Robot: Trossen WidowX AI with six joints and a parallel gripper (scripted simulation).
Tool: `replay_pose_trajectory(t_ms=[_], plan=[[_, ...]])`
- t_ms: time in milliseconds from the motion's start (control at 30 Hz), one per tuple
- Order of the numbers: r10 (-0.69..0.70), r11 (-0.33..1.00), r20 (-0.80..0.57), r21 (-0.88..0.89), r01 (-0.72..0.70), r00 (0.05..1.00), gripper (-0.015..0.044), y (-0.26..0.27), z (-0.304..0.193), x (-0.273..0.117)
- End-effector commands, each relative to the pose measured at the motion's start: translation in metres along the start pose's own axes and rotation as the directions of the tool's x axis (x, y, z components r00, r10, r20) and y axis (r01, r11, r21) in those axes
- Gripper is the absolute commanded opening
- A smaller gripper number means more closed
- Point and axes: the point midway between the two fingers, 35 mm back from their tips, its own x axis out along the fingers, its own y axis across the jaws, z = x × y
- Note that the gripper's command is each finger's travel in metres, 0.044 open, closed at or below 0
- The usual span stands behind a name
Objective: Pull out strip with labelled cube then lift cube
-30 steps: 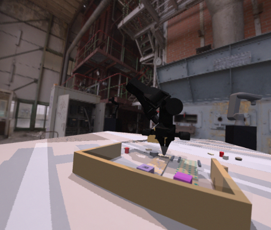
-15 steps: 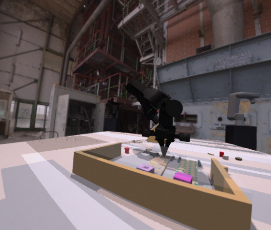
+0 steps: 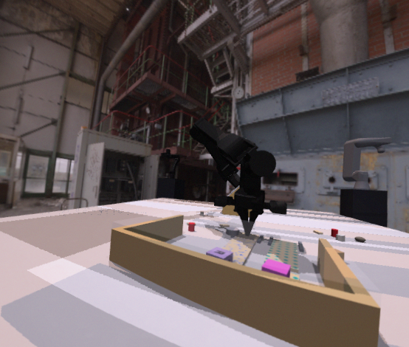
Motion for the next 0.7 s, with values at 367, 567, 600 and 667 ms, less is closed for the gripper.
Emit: replay_pose_trajectory(t_ms=[367, 567, 600, 667], plan=[[-0.003, 1.000, 0.002, -0.002, 0.003, 1.000, 0.0000, -0.0006, 0.0004, 0.0025], [-0.003, 1.000, 0.002, -0.002, 0.003, 1.000, 0.0000, -0.0006, 0.0004, 0.0031], [-0.003, 1.000, 0.002, -0.002, 0.003, 1.000, 0.0000, -0.0006, 0.0004, 0.0031], [-0.003, 1.000, 0.002, -0.002, 0.003, 1.000, 0.0000, -0.0006, 0.0004, 0.0033]])
